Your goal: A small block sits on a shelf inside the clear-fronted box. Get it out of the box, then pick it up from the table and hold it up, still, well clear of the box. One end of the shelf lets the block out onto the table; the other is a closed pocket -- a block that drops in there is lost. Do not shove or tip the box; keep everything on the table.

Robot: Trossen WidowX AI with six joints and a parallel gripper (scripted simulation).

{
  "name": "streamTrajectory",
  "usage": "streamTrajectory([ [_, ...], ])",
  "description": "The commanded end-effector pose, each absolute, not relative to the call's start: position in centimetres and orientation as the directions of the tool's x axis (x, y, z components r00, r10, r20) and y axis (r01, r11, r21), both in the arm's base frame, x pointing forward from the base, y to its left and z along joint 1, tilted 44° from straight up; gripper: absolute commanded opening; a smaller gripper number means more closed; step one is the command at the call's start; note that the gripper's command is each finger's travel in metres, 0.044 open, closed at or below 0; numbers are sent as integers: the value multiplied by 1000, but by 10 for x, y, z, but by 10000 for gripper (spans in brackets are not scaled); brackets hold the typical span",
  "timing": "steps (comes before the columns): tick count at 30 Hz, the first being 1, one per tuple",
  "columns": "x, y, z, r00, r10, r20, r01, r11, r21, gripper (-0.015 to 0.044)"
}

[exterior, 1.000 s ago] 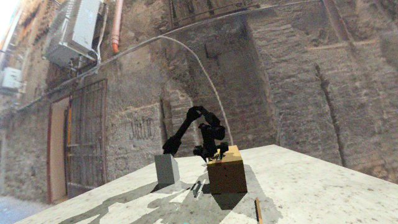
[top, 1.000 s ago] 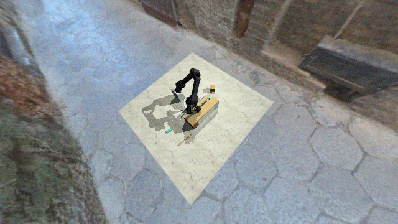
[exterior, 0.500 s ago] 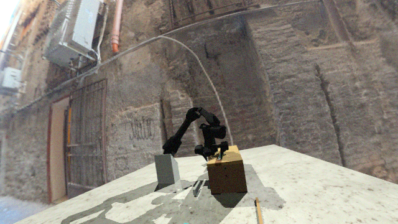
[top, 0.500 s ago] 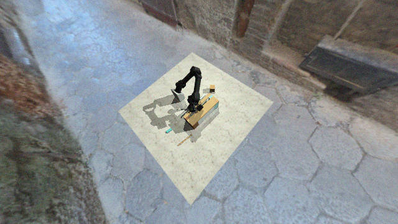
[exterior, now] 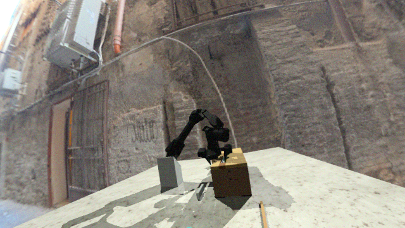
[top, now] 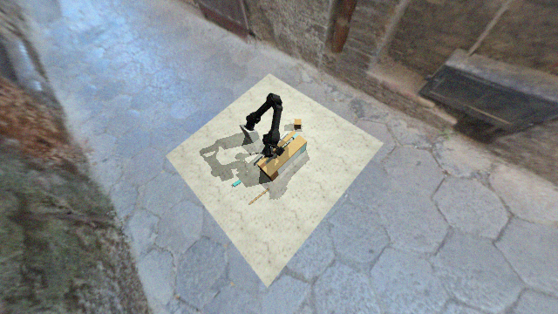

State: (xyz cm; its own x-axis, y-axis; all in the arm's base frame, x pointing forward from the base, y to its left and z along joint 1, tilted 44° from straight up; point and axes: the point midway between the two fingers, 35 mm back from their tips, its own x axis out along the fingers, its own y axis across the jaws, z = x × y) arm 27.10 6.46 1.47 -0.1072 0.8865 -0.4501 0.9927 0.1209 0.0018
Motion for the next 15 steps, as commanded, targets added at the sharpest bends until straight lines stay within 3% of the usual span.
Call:
streamTrajectory([
  [1, 271, 65, 15, -110, 884, -454, 992, 126, 4, 400],
  [15, 270, 75, 25, -110, 885, -453, 992, 126, 3, 400],
])
